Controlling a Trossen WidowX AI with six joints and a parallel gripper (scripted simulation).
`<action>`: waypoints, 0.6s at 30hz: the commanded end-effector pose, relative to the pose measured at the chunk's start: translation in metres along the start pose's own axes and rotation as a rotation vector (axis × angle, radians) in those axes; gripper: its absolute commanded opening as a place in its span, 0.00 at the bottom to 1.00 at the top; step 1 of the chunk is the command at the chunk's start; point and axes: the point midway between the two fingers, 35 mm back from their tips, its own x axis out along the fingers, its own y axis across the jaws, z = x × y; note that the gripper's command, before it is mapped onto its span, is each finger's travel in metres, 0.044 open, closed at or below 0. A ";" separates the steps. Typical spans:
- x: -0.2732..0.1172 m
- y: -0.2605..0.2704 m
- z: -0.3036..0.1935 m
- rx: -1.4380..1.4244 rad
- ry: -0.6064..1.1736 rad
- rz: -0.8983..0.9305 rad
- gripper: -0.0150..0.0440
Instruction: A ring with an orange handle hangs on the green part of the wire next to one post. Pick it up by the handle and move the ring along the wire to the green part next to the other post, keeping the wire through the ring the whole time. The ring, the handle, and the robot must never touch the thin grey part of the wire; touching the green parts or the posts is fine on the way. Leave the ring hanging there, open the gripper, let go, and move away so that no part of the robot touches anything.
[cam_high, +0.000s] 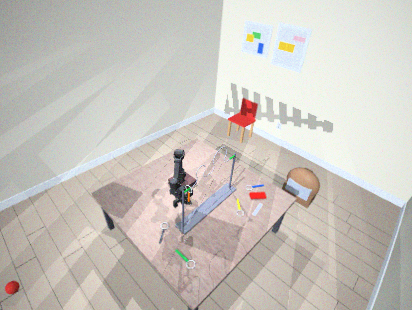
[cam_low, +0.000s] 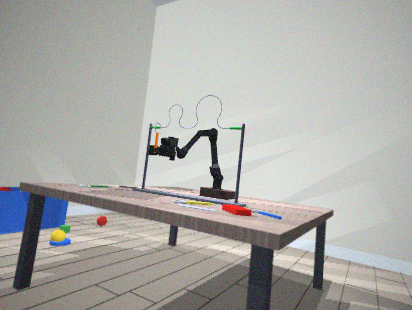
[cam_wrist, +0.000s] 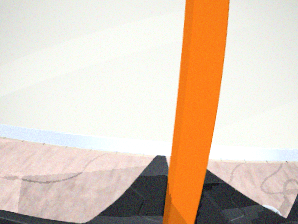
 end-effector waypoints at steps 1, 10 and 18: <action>0.000 0.001 0.001 0.002 -0.002 -0.004 0.00; 0.000 0.011 0.001 0.004 -0.001 -0.004 0.00; 0.001 0.019 0.001 0.007 -0.001 -0.003 0.00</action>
